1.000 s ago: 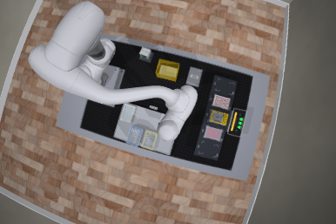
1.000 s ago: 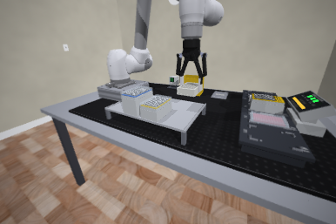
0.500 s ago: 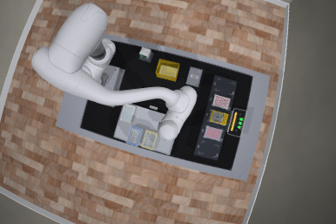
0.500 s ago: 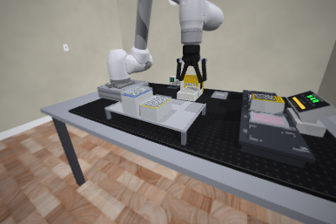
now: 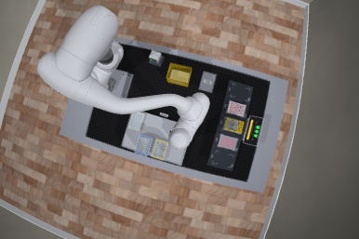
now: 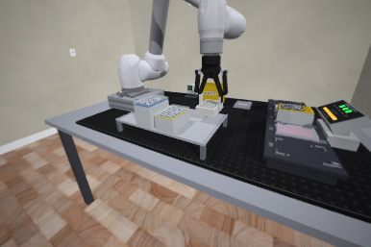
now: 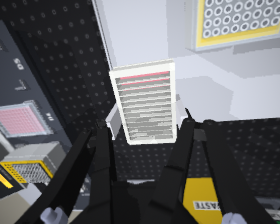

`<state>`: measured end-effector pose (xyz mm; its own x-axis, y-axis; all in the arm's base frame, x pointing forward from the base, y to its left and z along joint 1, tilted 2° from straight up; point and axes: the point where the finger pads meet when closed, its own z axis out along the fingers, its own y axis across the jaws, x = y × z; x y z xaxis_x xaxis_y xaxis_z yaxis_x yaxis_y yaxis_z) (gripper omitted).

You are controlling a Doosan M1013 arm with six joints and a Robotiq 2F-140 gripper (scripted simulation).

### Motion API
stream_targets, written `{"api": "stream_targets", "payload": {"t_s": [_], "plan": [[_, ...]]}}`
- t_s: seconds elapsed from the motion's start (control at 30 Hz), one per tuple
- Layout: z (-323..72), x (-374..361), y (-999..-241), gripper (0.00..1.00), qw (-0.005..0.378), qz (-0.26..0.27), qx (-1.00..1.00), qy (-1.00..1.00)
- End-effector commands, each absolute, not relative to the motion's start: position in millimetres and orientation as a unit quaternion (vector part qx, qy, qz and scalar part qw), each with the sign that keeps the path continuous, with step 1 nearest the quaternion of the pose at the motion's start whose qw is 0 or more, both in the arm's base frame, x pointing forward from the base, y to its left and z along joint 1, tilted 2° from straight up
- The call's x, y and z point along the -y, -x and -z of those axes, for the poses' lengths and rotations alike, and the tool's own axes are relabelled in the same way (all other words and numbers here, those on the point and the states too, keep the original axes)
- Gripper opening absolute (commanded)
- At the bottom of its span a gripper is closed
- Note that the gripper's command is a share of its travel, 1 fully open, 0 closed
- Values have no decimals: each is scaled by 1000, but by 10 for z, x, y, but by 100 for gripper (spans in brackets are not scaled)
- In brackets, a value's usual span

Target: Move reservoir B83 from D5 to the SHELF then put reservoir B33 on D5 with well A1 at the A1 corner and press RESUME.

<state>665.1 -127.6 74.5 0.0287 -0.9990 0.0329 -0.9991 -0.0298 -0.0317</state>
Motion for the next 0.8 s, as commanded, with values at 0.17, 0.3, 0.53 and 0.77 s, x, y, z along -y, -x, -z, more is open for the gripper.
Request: {"api": "stream_targets", "payload": {"t_s": [0.17,0.3,0.53,0.77], "plan": [[-542,1284,-6609,0,2,-19,697,-717],[-476,1286,-6610,0,2,-19,697,-717],[-411,1289,-6611,0,2,-19,697,-717],[-411,1291,-6613,0,2,-19,697,-717]]}}
